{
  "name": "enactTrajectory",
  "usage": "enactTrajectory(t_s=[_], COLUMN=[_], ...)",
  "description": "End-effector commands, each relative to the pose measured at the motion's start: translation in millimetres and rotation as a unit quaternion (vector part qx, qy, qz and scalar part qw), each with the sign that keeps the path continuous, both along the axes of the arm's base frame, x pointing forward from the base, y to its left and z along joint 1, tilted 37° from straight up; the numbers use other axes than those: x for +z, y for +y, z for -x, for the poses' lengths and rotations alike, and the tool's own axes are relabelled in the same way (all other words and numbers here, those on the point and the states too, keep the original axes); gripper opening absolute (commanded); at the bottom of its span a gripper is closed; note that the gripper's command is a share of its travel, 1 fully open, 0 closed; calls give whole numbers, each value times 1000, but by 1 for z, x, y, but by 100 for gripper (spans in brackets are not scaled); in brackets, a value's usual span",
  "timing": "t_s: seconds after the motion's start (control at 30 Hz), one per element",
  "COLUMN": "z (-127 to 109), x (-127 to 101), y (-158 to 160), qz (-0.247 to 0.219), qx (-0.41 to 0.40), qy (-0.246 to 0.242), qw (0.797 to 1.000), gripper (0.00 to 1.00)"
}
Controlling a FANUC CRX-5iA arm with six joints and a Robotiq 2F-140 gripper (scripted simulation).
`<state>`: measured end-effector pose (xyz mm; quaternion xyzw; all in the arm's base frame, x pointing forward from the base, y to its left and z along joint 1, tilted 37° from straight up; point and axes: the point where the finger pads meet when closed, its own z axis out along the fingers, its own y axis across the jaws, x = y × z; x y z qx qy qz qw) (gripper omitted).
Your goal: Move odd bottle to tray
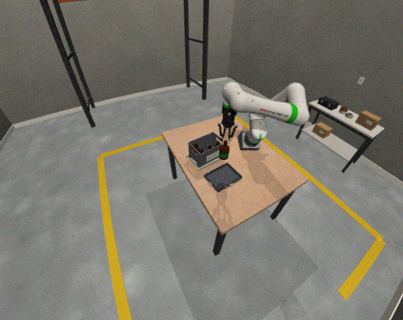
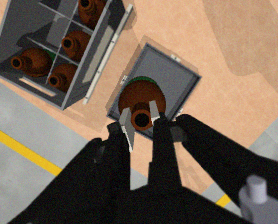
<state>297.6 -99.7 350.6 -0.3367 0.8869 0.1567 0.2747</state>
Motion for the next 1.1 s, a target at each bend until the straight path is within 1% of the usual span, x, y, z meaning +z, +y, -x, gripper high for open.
enactTrajectory(t_s=[0.0, 1.07], z=[-1, -10], x=[3, 20], y=[3, 25], qz=[1, 1], qx=[0, 0], qy=[0, 0], qw=[1000, 1000], gripper=[10, 10])
